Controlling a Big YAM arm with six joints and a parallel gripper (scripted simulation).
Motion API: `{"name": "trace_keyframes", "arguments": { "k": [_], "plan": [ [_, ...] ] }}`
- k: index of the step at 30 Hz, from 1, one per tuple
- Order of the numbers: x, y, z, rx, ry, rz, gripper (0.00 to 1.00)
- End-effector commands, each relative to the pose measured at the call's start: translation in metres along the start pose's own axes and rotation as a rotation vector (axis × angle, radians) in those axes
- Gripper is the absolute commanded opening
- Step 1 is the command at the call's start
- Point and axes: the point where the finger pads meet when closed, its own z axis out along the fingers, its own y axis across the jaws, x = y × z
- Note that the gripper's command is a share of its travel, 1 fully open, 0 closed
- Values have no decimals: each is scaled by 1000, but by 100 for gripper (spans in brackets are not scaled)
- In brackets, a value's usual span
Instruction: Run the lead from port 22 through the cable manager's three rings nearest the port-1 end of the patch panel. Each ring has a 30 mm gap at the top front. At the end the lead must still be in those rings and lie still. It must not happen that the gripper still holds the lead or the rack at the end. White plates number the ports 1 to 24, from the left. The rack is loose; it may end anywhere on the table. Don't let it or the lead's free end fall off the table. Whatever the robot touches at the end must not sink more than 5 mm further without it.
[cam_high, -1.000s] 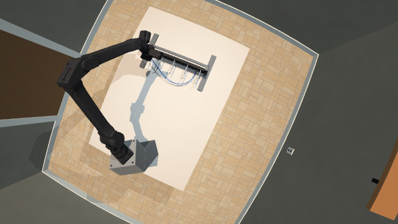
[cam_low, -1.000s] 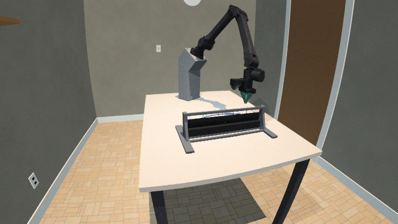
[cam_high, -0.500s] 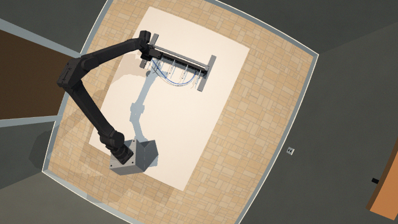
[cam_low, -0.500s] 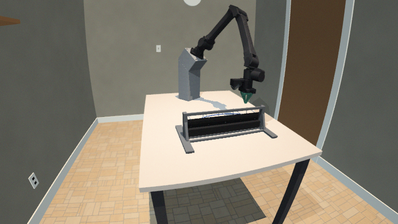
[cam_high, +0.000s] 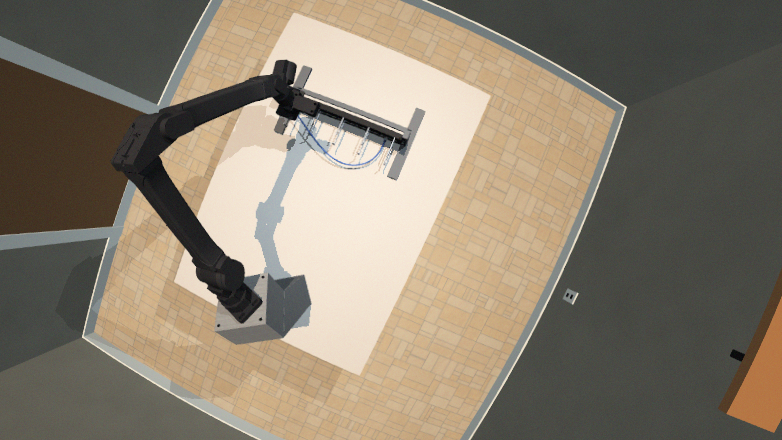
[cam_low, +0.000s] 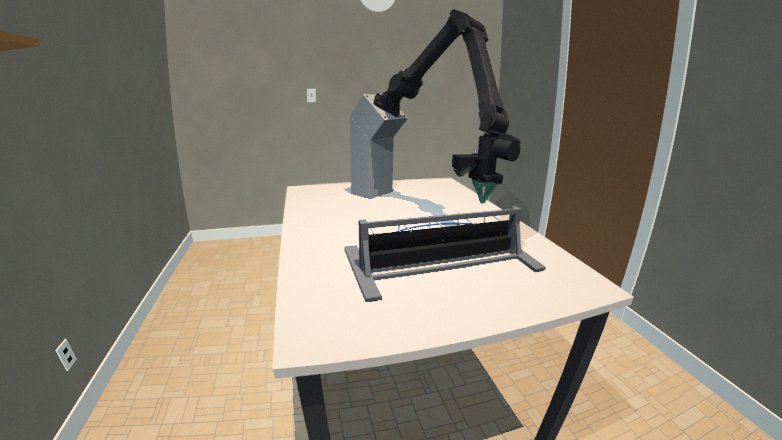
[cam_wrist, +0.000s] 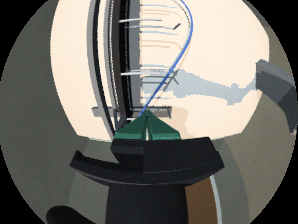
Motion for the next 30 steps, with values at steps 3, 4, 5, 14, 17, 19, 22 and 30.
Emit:
{"name": "trace_keyframes", "arguments": {
  "k": [3, 4, 5, 14, 17, 19, 22, 30],
  "plan": [
    [-1, 21, -30, -55, 2, -3, 0],
    [-1, 21, -30, -55, 2, -3, 0],
    [-1, 21, -30, -55, 2, -3, 0],
    [-29, 12, -23, -57, -1, -30, 0],
    [-65, -10, 1, -12, -12, -35, 0],
    [-98, -23, 3, -9, -14, -58, 0],
    [-133, -39, 3, -8, -15, -84, 0],
    [-231, -104, -6, -18, -12, -163, 0]
  ]
}}
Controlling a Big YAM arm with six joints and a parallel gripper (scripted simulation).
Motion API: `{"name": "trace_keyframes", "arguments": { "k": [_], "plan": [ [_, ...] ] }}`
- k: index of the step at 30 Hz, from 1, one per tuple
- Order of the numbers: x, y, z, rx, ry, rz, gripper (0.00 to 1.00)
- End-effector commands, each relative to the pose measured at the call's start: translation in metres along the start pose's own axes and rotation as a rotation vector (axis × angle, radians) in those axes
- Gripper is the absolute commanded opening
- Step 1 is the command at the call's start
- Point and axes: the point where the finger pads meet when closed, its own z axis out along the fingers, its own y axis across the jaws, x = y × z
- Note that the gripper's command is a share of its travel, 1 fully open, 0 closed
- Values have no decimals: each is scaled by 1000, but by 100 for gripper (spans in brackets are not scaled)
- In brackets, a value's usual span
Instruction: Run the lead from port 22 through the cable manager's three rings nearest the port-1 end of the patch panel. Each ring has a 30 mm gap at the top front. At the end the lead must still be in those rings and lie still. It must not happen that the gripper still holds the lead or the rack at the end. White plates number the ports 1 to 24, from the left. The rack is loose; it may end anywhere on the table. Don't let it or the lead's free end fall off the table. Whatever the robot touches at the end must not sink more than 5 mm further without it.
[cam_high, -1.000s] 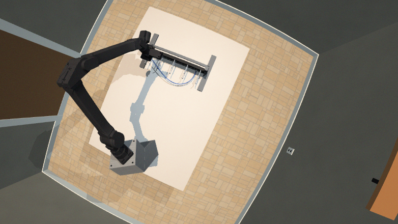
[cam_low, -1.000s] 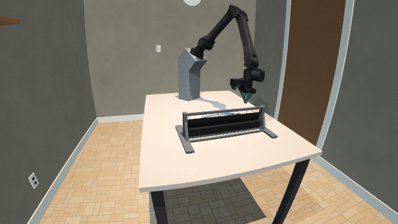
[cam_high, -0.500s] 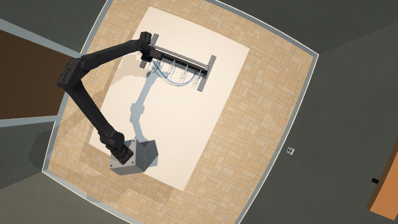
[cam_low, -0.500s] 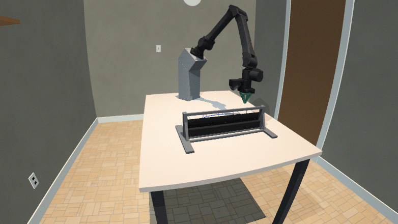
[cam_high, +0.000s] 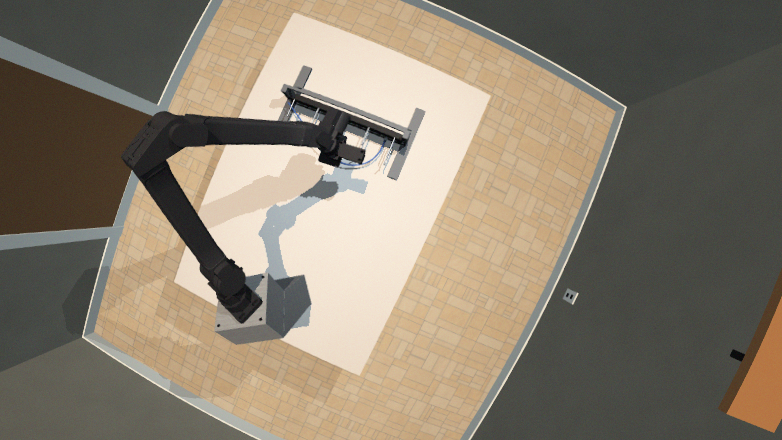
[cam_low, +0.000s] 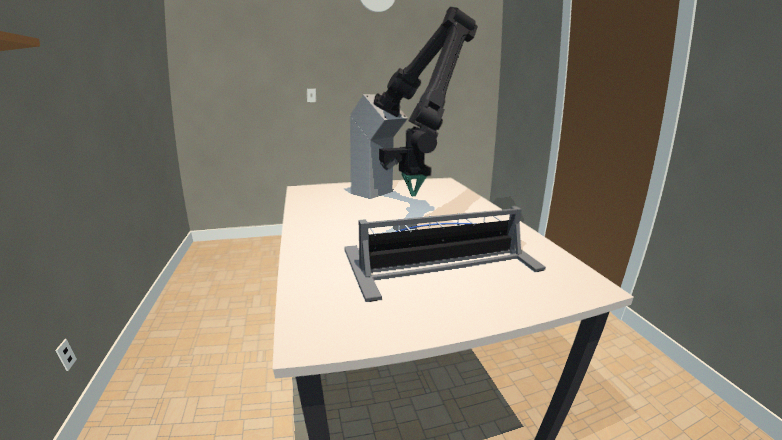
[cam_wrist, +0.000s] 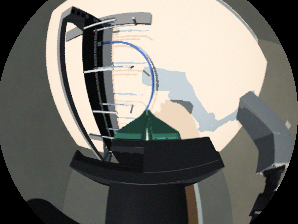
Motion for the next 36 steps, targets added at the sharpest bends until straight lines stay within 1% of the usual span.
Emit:
{"name": "trace_keyframes", "arguments": {
  "k": [1, 2, 3, 4, 6, 8, 9, 10, 11, 12, 13, 16, 36],
  "plan": [
    [-37, -17, 0, -10, -13, -92, 0],
    [-37, -17, 0, -10, -13, -92, 32],
    [-23, -1, 4, -25, -2, -125, 32],
    [-21, -1, 5, -23, 1, -129, 32],
    [-15, 13, -10, -57, -5, -148, 32],
    [-15, 13, -10, -57, -5, -148, 32],
    [-14, 8, -10, -37, -3, -137, 32],
    [-14, 7, -10, -36, -3, -136, 32],
    [-15, -1, -8, -26, -2, -129, 32],
    [-26, -5, -12, -27, -14, -110, 32],
    [-30, -6, -13, -27, -18, -104, 32],
    [-27, 0, -13, -34, -16, -115, 32],
    [-27, 0, -13, -35, -16, -109, 32]
  ]
}}
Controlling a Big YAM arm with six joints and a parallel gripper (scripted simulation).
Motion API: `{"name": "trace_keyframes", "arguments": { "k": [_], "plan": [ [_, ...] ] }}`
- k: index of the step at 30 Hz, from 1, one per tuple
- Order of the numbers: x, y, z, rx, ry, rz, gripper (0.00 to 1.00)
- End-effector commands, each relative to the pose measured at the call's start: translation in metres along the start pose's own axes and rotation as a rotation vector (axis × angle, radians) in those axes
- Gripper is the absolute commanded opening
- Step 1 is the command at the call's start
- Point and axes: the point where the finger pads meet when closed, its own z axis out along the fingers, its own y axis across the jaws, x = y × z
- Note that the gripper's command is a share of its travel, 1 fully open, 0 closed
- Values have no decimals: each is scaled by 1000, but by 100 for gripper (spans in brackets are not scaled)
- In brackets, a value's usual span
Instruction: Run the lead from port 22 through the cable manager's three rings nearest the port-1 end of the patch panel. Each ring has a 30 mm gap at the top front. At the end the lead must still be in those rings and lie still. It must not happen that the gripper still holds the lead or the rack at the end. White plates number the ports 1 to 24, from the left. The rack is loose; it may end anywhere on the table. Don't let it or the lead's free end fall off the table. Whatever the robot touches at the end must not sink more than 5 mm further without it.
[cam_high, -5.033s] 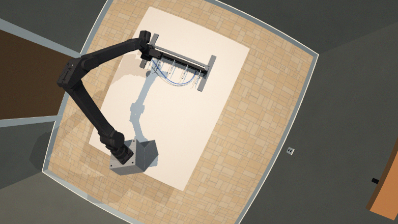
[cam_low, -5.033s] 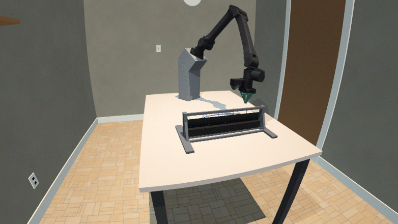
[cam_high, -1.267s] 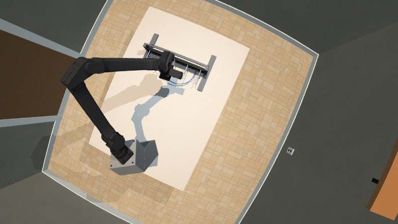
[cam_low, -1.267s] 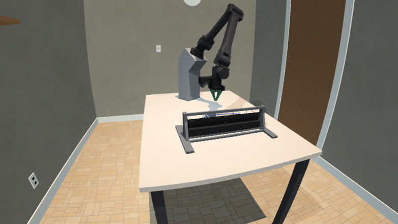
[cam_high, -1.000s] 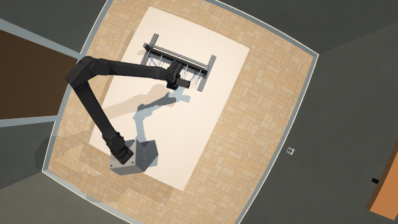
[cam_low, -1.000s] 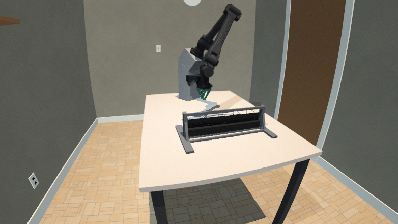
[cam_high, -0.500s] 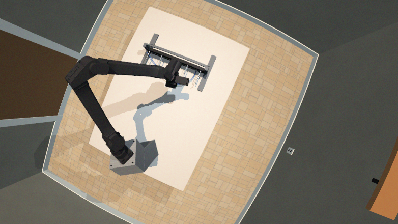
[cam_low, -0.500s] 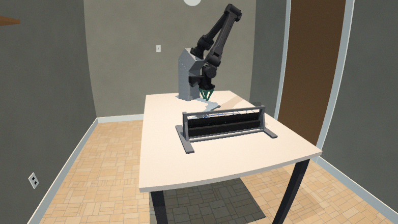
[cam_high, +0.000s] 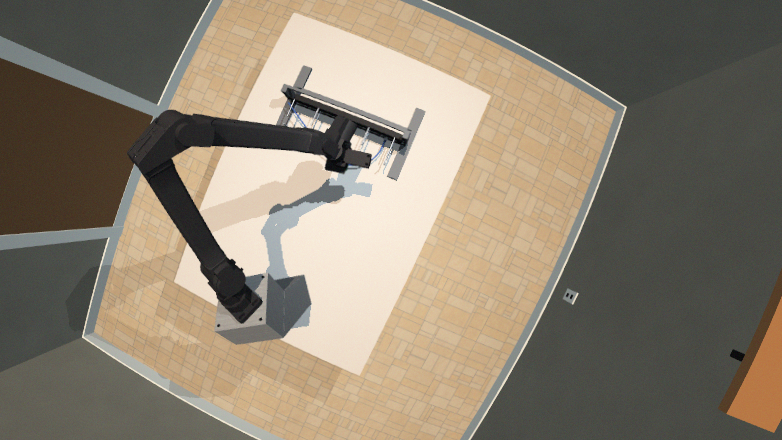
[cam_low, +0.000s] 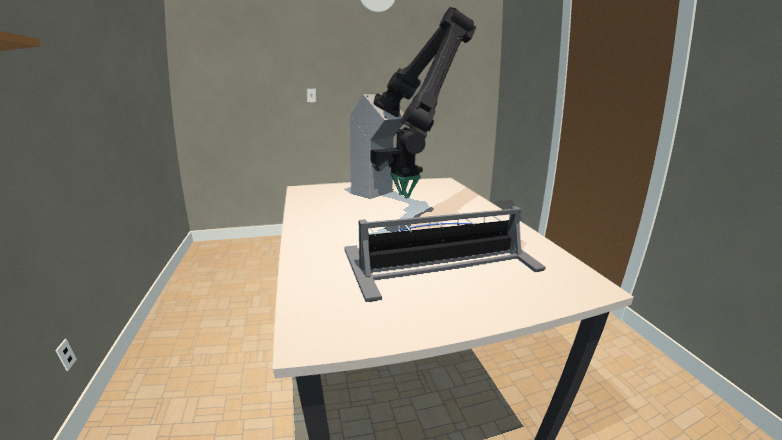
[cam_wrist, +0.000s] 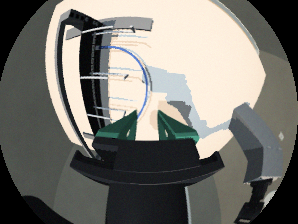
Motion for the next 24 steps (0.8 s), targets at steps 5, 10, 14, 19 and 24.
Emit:
{"name": "trace_keyframes", "arguments": {
  "k": [5, 10, 14, 19, 24],
  "plan": [
    [-5, 15, -12, -33, -17, -12, 32],
    [-3, 10, 3, -20, -8, -8, 32],
    [0, 13, 9, -21, -5, -10, 32],
    [1, 13, 19, -21, -5, -9, 32],
    [2, 6, 27, -11, -2, -4, 32]
  ]
}}
